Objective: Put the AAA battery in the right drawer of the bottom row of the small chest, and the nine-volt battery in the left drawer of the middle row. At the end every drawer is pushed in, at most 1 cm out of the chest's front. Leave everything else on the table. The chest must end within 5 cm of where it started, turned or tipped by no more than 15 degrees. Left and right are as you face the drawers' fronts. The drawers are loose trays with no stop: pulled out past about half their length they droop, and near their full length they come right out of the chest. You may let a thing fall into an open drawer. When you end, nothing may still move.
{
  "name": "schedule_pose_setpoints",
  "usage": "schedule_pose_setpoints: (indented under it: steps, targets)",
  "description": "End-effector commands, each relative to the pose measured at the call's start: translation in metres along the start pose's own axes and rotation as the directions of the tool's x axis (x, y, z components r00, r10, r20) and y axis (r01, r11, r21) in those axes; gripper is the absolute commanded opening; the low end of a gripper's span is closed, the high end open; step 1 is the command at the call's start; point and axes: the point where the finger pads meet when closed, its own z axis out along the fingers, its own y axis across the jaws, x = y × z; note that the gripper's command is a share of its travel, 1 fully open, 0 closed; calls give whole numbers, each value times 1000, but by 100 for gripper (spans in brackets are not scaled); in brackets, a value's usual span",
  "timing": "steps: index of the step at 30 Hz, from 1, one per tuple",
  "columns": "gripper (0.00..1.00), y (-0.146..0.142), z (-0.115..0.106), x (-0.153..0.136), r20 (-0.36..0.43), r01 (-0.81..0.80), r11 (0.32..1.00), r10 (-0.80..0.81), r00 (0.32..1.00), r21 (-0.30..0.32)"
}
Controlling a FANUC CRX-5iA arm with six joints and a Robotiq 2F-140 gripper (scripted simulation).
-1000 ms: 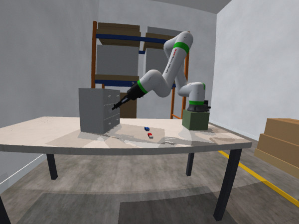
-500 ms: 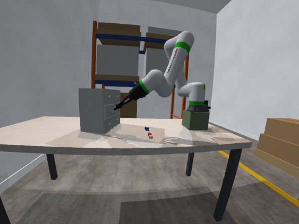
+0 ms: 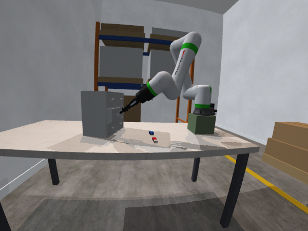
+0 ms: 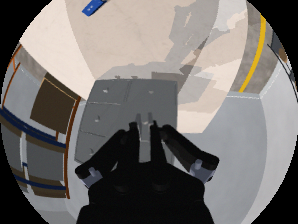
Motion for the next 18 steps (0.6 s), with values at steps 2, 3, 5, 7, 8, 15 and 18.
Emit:
schedule_pose_setpoints:
  steps: [2,3,5,7,8,15,18]
  targets:
    - [8,0,-4,4,211,-112,986,137,968,-127]
    - [8,0,-6,5,211,-111,986,136,968,-127]
    - [8,-1,-8,7,210,-111,986,136,968,-127]
    - [8,-1,-10,8,209,-110,986,135,969,-126]
    - [8,-1,-11,9,209,-110,986,135,969,-126]
    - [8,-1,-16,13,207,-109,986,134,969,-126]
    - [8,-1,-18,15,206,-109,986,133,970,-125]
